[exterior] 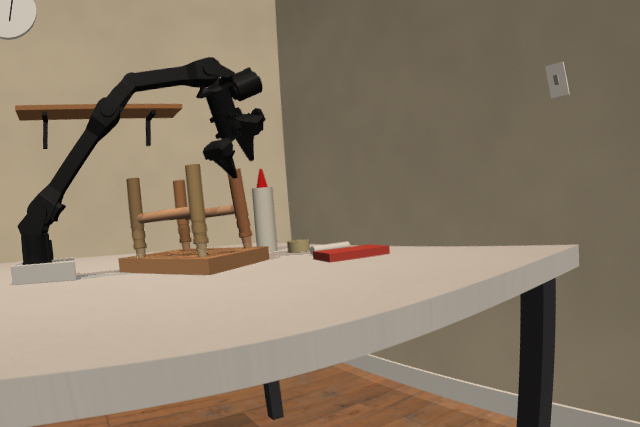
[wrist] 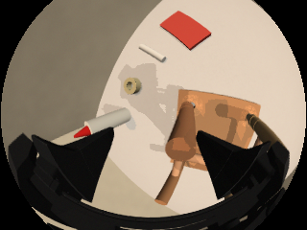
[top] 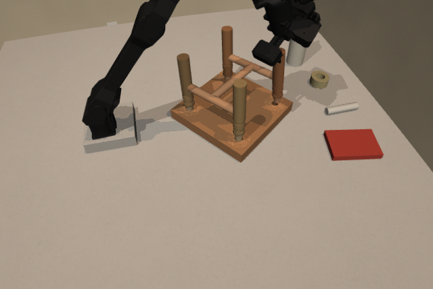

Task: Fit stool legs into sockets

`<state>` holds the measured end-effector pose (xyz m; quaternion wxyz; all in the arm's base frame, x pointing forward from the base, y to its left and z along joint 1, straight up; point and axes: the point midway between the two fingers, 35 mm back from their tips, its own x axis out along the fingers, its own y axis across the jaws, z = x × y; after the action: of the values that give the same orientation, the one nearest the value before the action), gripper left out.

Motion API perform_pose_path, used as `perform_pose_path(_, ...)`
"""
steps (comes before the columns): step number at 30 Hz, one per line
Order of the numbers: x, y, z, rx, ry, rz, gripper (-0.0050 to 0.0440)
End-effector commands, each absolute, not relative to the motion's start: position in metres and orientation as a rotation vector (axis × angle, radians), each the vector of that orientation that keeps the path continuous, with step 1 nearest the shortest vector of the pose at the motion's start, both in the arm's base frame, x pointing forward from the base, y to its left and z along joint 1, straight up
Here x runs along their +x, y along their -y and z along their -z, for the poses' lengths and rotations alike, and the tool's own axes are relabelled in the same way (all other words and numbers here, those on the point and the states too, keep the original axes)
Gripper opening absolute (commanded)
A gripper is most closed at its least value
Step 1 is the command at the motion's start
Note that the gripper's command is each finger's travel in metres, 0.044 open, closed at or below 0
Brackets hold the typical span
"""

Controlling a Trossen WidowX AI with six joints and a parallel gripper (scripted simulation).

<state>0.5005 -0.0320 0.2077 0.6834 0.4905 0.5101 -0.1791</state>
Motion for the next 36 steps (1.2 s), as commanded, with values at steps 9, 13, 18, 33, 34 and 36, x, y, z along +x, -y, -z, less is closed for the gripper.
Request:
perform_pose_path(9,0.503,0.024,-0.210,1.098,-1.144,0.377,0.0440)
perform_pose_path(13,0.503,0.024,-0.210,1.098,-1.144,0.377,0.0440)
perform_pose_path(18,0.503,0.024,-0.210,1.098,-1.144,0.377,0.0440)
perform_pose_path(33,0.492,0.037,-0.208,1.100,-1.143,0.401,0.0440)
perform_pose_path(34,0.492,0.037,-0.208,1.100,-1.143,0.401,0.0440)
perform_pose_path(36,0.492,0.037,-0.215,1.096,-1.131,0.393,0.0440)
